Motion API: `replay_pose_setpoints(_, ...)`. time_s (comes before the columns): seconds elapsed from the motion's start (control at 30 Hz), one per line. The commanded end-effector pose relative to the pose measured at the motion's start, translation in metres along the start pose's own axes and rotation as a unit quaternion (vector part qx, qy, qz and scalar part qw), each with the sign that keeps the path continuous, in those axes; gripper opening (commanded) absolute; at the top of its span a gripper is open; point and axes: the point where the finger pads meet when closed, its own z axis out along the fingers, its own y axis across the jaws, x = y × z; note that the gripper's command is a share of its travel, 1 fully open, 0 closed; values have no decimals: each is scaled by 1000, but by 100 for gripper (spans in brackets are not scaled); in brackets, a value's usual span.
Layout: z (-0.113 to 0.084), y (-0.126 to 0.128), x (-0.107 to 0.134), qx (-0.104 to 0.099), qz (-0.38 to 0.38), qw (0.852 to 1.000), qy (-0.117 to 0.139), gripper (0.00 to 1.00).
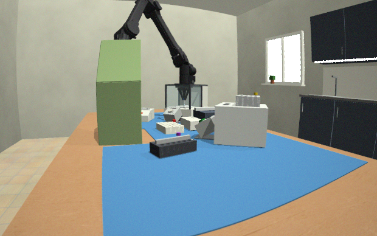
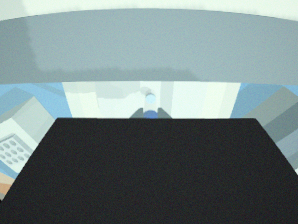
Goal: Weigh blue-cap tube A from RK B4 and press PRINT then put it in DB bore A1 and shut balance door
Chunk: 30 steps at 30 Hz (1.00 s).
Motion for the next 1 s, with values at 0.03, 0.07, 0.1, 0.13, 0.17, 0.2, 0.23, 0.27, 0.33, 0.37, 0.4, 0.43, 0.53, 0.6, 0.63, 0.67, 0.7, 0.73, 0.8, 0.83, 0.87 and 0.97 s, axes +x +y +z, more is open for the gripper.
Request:
replay_pose_setpoints(0.03, -5, 0, -8, 1, -2, 1000, -7, 9)
replay_pose_setpoints(0.07, -5, 0, -8, 1, -2, 1000, -7, 9)
replay_pose_setpoints(0.1, -15, -3, -8, 3, -3, 1000, -10, 9)
replay_pose_setpoints(0.13, -17, -5, -6, 4, 0, 1000, -8, 9)
replay_pose_setpoints(0.17, -18, -5, -4, 3, 0, 1000, -7, 9)
replay_pose_setpoints(0.2, -18, -5, -4, 3, 0, 1000, -7, 9)
replay_pose_setpoints(0.23, -18, -5, -4, 3, 0, 1000, -7, 9)
replay_pose_setpoints(0.27, -21, -3, -10, 3, -3, 1000, -12, 9)
replay_pose_setpoints(0.33, -23, -3, -6, 2, -3, 1000, -8, 9)
replay_pose_setpoints(0.37, -24, -3, -4, 2, -1, 1000, -7, 9)
replay_pose_setpoints(0.4, -26, -4, -3, 3, 0, 1000, -7, 9)
replay_pose_setpoints(0.43, -28, -5, -3, 3, 0, 1000, -7, 9)
replay_pose_setpoints(0.53, -33, -4, -5, 3, -1, 1000, -8, 9)
replay_pose_setpoints(0.6, -36, -2, -3, 2, -2, 1000, -6, 9)
replay_pose_setpoints(0.63, -37, -2, -3, 2, -2, 1000, -6, 9)
replay_pose_setpoints(0.67, -39, -3, -3, 2, -2, 1000, -6, 9)
replay_pose_setpoints(0.7, -41, -4, -5, 3, -1, 1000, -8, 9)
replay_pose_setpoints(0.73, -44, -5, -5, 3, -1, 1000, -9, 9)
replay_pose_setpoints(0.8, -44, -5, -5, 3, -1, 1000, -9, 9)
replay_pose_setpoints(0.83, -39, 0, -2, 1, -4, 1000, -2, 9)
replay_pose_setpoints(0.87, -45, 0, -4, 1, -4, 1000, -6, 9)
replay_pose_setpoints(0.97, -52, -5, -5, 3, -1, 1000, -9, 9)
